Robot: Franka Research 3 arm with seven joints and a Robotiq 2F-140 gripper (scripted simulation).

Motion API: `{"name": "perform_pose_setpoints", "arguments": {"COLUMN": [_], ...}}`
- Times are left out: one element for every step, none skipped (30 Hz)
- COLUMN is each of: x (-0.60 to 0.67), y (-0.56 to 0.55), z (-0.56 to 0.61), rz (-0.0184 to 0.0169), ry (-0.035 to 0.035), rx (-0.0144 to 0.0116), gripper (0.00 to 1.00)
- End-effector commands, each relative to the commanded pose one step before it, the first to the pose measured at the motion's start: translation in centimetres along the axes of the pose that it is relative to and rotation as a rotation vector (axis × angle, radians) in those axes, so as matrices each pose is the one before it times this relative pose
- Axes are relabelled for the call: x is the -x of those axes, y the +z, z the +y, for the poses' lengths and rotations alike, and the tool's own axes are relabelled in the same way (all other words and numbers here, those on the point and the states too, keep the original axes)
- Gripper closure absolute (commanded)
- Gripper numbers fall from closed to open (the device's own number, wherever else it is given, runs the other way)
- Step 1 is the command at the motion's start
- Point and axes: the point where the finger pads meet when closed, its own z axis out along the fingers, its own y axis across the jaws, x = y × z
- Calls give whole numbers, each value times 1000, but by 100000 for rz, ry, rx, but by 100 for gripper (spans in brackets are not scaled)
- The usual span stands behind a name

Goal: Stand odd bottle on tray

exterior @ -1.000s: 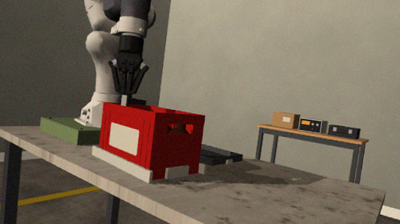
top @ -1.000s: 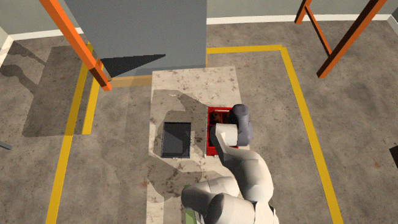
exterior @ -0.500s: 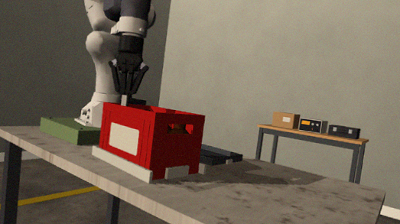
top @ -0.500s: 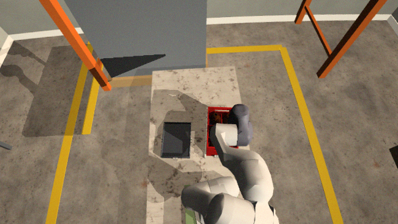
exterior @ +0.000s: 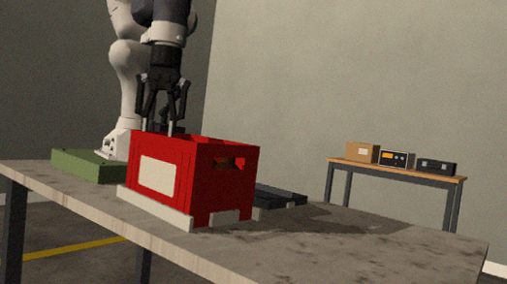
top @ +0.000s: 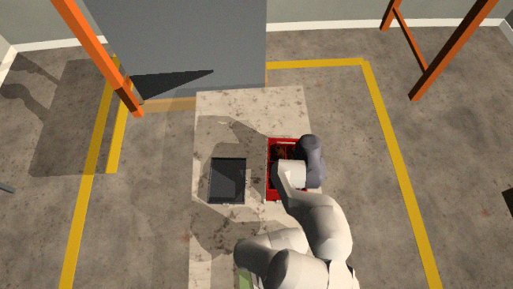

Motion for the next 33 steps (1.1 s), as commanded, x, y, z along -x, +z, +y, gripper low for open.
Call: {"name": "perform_pose_setpoints", "arguments": {"x": [-20, 0, 0, 0, 0, 0, 0, 0, 0, 0, 0, 0, 0, 0, 0, 0, 0, 0, 0, 0, 0, 0, 0, 0, 0, 0, 0, 0, 0, 0, 0, 0, 0], "y": [90, 0, 0, 0, 0, 0, 0, 0, 0, 0, 0, 0, 0, 0, 0, 0, 0, 0, 0, 0, 0, -1, -5, -13, -25, -39, -55, -73, -92, -112, -135, -159, -180], "z": [-4, 0, 0, 0, 0, 0, 0, 0, 0, 0, 0, 0, 0, 0, 0, 0, 0, 0, 0, 0, 0, 0, 0, 0, 0, 0, 0, 0, 0, 0, 0, 0, 0], "rz": [-43, 0, 0, 0, 0, 0, 0, 0, 0, 0, 0, 0, 0, 0, 0, 0, 0, 0, 0, 0, 0, 0, 0, 0, 0, 0, 0, 0, 0, 0, 0, 0, 0], "ry": [-431, 0, 0, 0, 0, 0, 0, 0, 0, 0, 0, 0, 0, 0, 0, 0, 0, 0, 0, 0, 0, 0, 0, 0, 0, 0, 0, 0, 0, 0, 0, 0, 0], "rx": [-160, 0, 0, 0, 0, 0, 0, 0, 0, 0, 0, 0, 0, 0, 0, 0, 0, 0, 0, 0, 0, 0, 0, 0, 0, 0, 0, 0, 0, 0, 0, 0, 0], "gripper": [56, 56, 56, 56, 56, 56, 56, 56, 56, 56, 56, 56, 56, 56, 56, 56, 56, 56, 56, 56, 56, 56, 56, 56, 56, 56, 56, 56, 56, 56, 56, 56, 56]}}
